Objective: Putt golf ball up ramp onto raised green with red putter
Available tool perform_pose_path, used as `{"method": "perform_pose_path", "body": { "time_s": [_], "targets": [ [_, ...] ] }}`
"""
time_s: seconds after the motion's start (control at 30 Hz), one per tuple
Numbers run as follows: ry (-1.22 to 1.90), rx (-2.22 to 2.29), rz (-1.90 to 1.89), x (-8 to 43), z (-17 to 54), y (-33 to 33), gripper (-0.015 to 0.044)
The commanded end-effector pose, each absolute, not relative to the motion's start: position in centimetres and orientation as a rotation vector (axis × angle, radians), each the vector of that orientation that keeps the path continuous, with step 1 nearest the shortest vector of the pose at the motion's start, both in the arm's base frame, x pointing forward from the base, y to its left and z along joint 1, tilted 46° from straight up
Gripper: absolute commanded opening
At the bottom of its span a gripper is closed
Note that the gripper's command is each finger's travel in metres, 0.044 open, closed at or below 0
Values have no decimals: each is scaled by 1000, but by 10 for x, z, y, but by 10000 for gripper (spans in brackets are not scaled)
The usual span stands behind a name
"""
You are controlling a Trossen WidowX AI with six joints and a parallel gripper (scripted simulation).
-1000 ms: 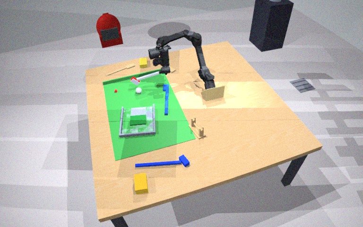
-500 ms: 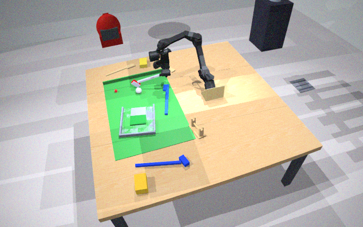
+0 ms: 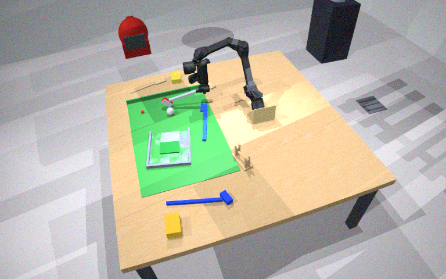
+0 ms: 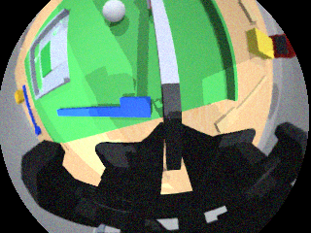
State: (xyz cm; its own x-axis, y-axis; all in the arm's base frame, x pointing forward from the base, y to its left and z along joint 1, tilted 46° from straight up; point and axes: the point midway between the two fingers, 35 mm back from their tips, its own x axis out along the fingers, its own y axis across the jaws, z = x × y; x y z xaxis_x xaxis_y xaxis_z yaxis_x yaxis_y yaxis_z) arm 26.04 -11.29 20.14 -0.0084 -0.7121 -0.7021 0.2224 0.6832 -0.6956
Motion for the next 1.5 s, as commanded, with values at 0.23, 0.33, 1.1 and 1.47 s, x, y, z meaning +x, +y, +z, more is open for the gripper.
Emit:
{"method": "perform_pose_path", "body": {
  "time_s": [0.23,0.33,1.1,1.47],
  "targets": [
    [1387,-436,-788,256,212,-125,0],
    [1387,-434,-785,260,206,-119,0],
    [1392,-463,-758,290,141,-7,0],
    [1400,-485,-744,288,154,7,0]
  ]
}}
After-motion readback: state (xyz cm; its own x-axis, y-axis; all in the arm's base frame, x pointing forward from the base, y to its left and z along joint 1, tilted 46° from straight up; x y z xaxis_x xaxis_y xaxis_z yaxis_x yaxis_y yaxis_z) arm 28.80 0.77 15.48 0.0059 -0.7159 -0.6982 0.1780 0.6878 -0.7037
